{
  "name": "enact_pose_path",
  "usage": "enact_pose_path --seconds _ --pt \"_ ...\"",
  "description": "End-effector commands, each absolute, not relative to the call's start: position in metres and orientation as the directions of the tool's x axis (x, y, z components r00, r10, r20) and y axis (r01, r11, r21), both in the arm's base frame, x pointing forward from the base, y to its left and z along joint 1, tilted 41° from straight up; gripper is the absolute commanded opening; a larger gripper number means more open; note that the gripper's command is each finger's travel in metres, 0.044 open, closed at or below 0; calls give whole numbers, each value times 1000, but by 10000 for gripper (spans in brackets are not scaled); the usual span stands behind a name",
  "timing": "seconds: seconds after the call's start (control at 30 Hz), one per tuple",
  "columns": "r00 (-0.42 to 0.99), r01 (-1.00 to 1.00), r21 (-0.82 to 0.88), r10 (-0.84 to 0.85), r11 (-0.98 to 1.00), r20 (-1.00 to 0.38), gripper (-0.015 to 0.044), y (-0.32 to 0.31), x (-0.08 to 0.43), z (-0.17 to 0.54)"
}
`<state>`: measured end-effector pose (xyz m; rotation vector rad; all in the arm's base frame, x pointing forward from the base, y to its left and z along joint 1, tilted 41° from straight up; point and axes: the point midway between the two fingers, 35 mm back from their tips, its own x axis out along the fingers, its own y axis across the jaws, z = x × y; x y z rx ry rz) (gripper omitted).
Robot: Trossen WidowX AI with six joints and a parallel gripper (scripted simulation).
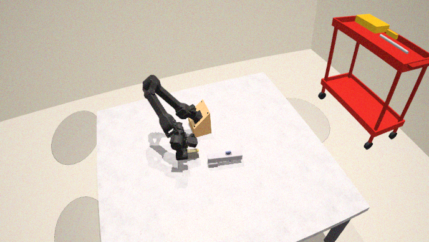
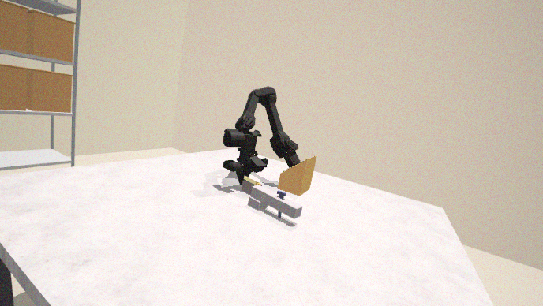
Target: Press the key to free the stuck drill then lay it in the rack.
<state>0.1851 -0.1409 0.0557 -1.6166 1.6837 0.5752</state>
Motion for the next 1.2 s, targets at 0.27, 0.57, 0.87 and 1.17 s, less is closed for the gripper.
enact_pose_path --seconds 0.27,0.57,0.87,1.17 --pt "46 -982 -154 -659 107 -751 26 -145 184 49" --pt "46 -982 -154 -659 107 -751 263 -145 184 49" --pt "46 -982 -155 -658 108 -752 440 -142 184 53" --pt "47 -982 -155 -653 110 -756 440 -117 181 77"
